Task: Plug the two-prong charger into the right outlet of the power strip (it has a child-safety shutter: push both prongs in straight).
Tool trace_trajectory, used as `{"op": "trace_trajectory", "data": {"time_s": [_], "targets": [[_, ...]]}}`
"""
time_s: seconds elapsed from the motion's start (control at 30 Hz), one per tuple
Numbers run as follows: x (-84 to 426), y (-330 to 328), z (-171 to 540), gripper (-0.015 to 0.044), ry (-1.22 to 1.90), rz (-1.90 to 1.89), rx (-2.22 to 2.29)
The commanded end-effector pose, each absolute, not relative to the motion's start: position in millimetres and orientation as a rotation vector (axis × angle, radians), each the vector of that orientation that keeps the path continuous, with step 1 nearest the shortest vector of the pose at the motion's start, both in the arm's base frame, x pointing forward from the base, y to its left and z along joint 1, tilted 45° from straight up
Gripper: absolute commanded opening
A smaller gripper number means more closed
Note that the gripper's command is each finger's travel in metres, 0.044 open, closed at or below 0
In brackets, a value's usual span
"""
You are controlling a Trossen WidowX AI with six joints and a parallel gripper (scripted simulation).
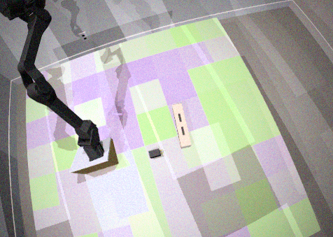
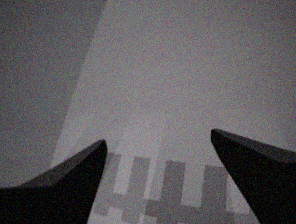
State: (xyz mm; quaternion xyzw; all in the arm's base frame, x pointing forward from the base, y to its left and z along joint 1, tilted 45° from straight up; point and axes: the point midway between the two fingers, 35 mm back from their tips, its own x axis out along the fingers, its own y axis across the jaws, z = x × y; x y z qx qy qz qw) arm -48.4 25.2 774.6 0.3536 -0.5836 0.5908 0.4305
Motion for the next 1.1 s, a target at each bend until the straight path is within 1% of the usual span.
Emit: {"op": "trace_trajectory", "data": {"time_s": [0.0,0.03,0.3,0.5,0.63,0.87,1.07], "targets": [[-47.2,26.8,774.6,0.0426,-1.452,1.471,0.878],[-43.4,31.7,774.6,0.044,-1.439,1.464,0.868],[23.3,102.5,765.3,0.044,-1.243,1.348,0.704],[49.0,108.8,760.8,0.044,-1.23,1.246,0.674],[75.0,125.5,753.3,0.044,-1.168,1.201,0.625],[99.7,124.7,746.6,0.044,-1.139,1.1,0.578],[145.3,141.6,728.5,0.044,-1.04,1.025,0.514]]}}
